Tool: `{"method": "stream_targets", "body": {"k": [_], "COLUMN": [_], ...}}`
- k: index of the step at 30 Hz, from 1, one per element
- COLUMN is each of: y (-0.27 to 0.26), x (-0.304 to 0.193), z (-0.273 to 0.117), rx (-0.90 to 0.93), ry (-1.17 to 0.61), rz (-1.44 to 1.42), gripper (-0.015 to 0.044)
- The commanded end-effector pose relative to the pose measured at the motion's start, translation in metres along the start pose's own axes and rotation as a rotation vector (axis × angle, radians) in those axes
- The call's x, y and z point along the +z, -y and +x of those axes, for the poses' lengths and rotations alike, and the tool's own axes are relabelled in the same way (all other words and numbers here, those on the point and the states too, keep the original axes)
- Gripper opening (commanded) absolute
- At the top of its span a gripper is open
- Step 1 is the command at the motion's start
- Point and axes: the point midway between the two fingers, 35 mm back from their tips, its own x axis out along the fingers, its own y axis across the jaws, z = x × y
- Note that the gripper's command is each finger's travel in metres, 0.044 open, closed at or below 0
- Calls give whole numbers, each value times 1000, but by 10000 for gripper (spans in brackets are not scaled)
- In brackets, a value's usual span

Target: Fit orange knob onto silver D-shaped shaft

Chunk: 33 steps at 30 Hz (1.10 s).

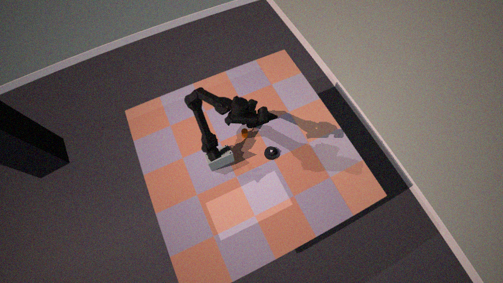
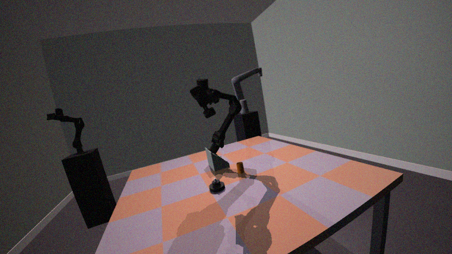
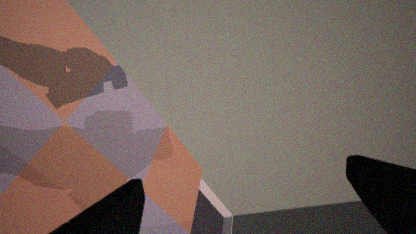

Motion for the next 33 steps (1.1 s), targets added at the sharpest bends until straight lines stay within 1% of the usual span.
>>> {"method": "stream_targets", "body": {"k": [1, 5, 9, 13, 18, 20, 28, 33], "y": [-67, -132, -198, -261, -327, -336, -336, -366], "x": [16, 26, 35, 41, 44, 44, 44, 35], "z": [33, 50, 53, 40, 7, 1, 6, 17], "rx": [217, 431, 650, 877, 1158, 1198, 1199, 1199], "ry": [-32, -69, -115, -170, -248, -260, -260, -258], "rz": [2, -6, -30, -70, -136, -147, -148, -147], "gripper": [440, 440, 440, 440, 440, 440, 440, 440]}}
